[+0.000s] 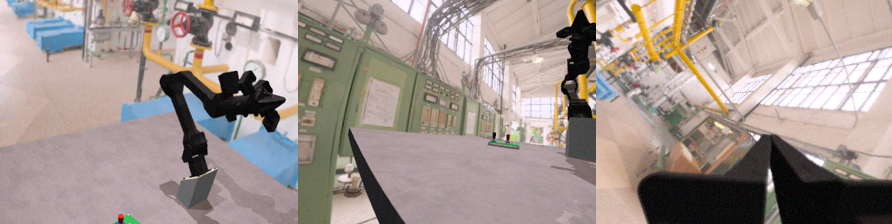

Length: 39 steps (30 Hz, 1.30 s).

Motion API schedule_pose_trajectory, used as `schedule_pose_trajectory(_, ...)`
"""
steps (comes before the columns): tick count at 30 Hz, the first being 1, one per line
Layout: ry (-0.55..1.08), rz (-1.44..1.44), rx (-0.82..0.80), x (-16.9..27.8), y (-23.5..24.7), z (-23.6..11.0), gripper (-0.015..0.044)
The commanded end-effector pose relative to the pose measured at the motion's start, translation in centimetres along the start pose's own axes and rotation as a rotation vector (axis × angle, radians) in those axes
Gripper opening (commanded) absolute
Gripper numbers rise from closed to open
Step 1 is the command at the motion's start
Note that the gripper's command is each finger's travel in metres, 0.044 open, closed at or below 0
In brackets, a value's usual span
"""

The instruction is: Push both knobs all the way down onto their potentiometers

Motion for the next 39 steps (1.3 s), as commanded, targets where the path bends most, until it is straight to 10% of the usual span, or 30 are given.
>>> schedule_pose_trajectory(1,0.127,0.065,0.015,2.6,-1.2,0.9,0.0)
schedule_pose_trajectory(39,1.115,0.581,0.247,22.8,-9.2,-3.6,0.0)
Point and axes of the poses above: the point midway between the two fingers, 35 mm back from their tips, its own z axis out along the fingers, its own y axis across the jaws, x = y × z, the point moved 7 cm from there along -z, back along the fingers, and after that the axes turned 10 degrees about z, right-handed, at the moved point
